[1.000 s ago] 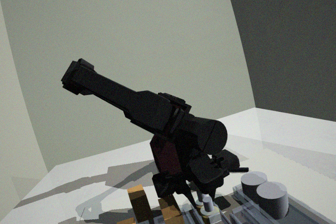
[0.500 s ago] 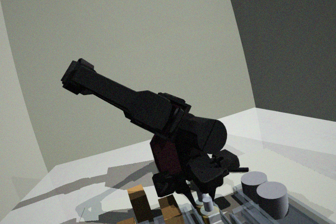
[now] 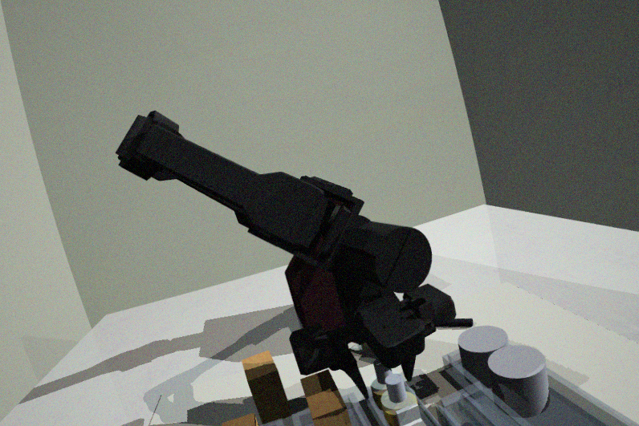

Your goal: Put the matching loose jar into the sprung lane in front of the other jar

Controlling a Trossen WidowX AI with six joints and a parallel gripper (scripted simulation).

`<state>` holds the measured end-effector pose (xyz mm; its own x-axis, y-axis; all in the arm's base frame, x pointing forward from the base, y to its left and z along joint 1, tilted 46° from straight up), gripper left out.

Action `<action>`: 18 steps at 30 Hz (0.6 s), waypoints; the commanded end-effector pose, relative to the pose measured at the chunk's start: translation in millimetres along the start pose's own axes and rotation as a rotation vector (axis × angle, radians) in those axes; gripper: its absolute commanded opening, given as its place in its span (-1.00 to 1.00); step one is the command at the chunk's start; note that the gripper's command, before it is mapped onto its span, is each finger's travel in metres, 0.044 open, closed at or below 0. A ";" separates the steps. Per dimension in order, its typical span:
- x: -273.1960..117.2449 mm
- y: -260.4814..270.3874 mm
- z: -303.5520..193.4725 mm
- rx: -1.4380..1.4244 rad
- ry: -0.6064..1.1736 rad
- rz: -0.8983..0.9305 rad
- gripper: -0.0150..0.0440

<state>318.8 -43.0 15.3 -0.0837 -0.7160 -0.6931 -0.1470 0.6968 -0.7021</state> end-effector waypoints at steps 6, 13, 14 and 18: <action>-17.7 0.2 0.3 0.003 0.000 0.000 0.46; -20.2 1.2 -2.8 0.003 0.000 0.000 0.46; -20.3 1.8 -4.7 0.003 0.000 0.000 0.46; -20.7 5.4 -16.2 0.002 0.001 0.000 0.46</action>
<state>312.4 -27.3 28.6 -0.0847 -0.7185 -0.6903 -0.1475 0.6942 -0.7045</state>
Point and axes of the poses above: the point midway between the two fingers, 35 mm back from their tips, its own x axis out along the fingers, its own y axis across the jaws, z = x × y, the point moved 10 cm from there along -x, back along the fingers, and after that the axes turned 15 degrees about -x, right-handed, at the moved point
